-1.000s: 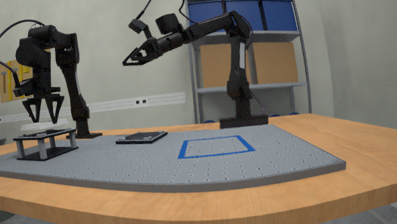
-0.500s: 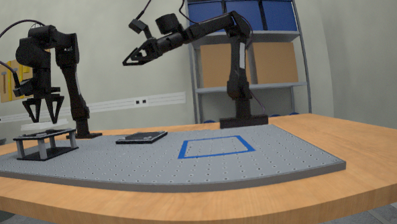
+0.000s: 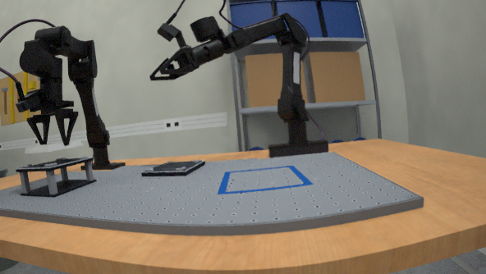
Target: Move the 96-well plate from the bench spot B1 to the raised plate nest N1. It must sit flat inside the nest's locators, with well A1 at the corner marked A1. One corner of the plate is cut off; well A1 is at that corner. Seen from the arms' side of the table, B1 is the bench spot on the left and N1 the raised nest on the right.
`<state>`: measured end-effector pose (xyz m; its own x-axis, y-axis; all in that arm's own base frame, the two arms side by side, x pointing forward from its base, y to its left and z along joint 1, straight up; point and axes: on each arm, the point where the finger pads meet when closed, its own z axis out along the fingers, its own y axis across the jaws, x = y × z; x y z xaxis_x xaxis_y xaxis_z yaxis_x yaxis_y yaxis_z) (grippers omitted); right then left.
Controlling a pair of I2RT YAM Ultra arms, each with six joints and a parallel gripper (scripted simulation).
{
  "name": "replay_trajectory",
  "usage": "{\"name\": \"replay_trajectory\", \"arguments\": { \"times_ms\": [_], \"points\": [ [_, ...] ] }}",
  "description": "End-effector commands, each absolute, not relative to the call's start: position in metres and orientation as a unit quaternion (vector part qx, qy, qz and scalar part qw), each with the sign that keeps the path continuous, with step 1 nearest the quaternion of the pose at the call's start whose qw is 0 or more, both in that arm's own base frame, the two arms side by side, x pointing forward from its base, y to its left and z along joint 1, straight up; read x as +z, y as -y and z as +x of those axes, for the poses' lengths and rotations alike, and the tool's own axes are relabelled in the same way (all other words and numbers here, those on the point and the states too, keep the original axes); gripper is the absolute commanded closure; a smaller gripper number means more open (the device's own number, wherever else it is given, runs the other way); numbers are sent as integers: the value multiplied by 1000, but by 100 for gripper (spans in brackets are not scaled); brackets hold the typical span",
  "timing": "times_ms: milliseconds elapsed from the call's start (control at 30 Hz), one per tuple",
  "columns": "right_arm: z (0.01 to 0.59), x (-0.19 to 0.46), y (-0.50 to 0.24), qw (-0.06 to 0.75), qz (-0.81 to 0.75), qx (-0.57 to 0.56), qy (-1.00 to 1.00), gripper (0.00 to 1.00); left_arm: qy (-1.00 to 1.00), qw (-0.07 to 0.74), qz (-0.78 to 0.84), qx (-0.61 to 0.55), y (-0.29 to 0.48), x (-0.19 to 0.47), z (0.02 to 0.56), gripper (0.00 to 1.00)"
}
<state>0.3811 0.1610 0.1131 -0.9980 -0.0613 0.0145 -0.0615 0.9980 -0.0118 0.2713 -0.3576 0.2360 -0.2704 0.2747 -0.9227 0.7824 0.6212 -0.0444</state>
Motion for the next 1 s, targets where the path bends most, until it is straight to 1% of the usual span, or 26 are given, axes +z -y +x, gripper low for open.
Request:
{"name": "replay_trajectory", "arguments": {
  "times_ms": [0, 133, 267, 367, 733, 767, 967],
  "points": [
    [387, 130, -161, -12, 28, -1, 1000, 21, -746, 506, 343, -264, 356, 252, 273, 0],
    [387, 130, -161, -12, 28, -1, 1000, 21, -746, 506, 343, -264, 356, 252, 273, 0],
    [395, 130, -163, -31, 29, -8, 999, 21, -746, 506, 343, -264, 356, 252, 273, 0],
    [386, 119, -159, -11, 29, -1, 1000, 21, -746, 506, 343, -264, 356, 252, 273, 0],
    [386, 119, -159, -11, 29, -1, 1000, 21, -746, 506, 343, -264, 356, 252, 273, 0],
    [381, 114, -160, 1, 31, 4, 1000, 21, -746, 506, 343, -264, 356, 252, 273, 0],
    [387, 114, -163, -17, 30, -3, 999, 21, -746, 506, 343, -264, 356, 252, 273, 0]
  ]
}}
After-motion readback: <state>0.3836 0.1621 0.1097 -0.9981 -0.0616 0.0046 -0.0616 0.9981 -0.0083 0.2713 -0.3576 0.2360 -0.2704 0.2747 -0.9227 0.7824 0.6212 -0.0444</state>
